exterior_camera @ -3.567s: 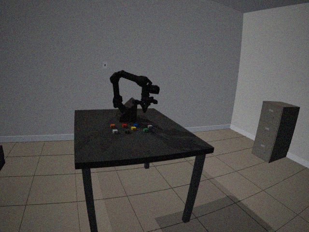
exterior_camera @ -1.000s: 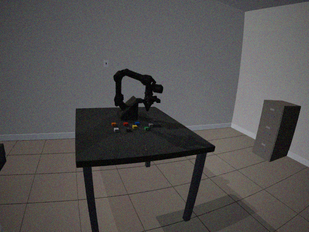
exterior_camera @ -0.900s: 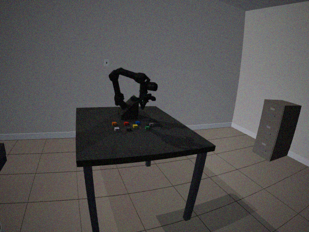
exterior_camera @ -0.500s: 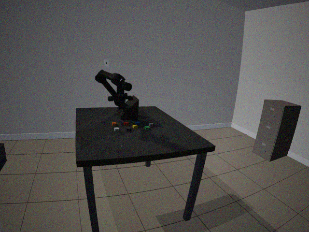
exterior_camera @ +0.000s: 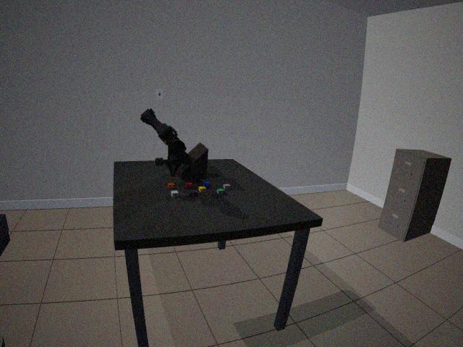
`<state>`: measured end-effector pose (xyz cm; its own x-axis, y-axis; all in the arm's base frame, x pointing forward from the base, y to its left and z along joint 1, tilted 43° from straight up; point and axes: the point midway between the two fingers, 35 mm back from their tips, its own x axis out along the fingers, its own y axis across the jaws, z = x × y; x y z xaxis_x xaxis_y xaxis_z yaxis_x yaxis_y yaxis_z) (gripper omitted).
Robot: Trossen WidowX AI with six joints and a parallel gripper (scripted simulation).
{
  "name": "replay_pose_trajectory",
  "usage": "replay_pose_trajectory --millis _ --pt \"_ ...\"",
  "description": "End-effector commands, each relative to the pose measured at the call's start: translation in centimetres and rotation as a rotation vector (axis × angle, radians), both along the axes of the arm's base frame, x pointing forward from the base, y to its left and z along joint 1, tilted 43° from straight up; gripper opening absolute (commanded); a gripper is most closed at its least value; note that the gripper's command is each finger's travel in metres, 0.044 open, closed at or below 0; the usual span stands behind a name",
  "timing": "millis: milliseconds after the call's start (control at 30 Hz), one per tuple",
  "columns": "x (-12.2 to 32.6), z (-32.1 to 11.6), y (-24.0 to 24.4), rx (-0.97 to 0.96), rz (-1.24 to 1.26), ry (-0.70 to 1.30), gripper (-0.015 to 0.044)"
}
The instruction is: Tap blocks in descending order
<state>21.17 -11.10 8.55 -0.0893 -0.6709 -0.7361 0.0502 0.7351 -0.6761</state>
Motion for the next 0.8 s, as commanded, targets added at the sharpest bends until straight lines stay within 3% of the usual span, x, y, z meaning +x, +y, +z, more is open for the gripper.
replay_pose_trajectory --millis 0,767 --pt "-0.1 -0.6 -0.8 -0.008 0.009 -0.010 0.0020" --pt "-0.4 -2.8 -2.9 -0.010 0.009 -0.010 0.0020"
